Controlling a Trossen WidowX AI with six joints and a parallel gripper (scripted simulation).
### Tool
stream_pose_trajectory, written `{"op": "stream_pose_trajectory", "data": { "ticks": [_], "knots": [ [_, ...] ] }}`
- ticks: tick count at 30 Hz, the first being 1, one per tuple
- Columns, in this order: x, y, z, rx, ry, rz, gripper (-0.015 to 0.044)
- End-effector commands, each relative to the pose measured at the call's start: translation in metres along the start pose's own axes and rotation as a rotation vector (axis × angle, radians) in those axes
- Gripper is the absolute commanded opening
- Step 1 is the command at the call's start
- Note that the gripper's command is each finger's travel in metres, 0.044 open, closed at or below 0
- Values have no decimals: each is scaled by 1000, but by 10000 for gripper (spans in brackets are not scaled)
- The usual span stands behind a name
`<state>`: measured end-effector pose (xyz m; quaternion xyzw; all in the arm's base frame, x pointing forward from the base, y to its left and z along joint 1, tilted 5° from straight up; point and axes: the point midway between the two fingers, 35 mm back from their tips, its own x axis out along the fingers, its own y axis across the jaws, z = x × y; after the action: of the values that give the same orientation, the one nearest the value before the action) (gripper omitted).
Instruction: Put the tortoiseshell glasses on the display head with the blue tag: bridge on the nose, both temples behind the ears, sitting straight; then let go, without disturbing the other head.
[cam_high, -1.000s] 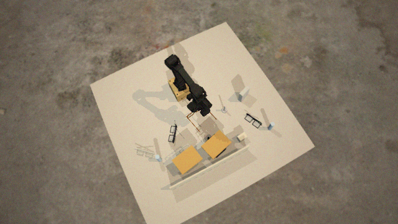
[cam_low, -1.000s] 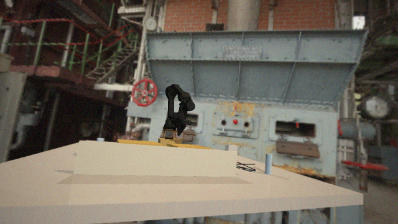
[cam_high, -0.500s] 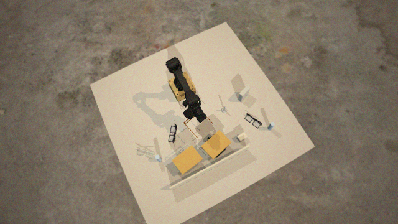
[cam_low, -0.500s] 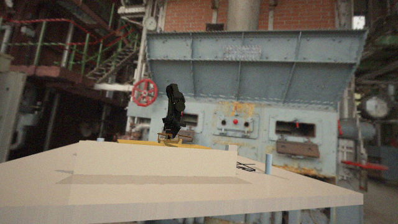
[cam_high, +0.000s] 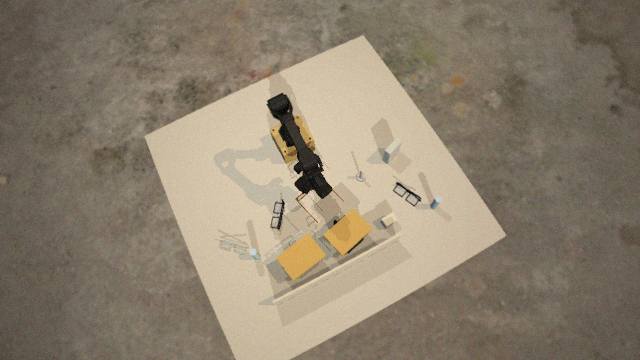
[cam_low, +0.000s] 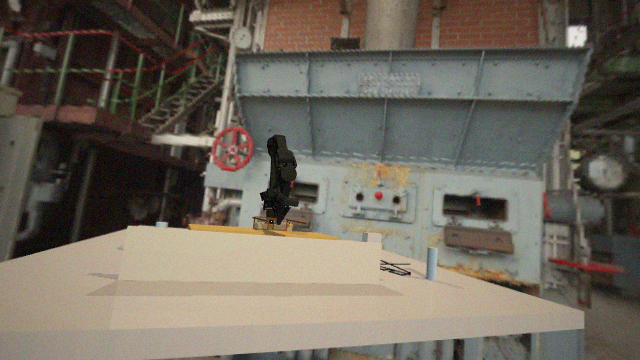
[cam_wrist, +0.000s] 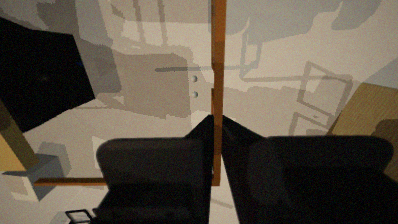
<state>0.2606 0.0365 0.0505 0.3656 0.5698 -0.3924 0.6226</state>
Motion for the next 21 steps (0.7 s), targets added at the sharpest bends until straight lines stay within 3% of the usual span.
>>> {"op": "stream_pose_trajectory", "data": {
  "ticks": [1, 21],
  "knots": [
    [6, -1, 0, -7, -4, -12, 0],
    [19, -1, 1, -7, -4, -12, 0]
  ]
}}
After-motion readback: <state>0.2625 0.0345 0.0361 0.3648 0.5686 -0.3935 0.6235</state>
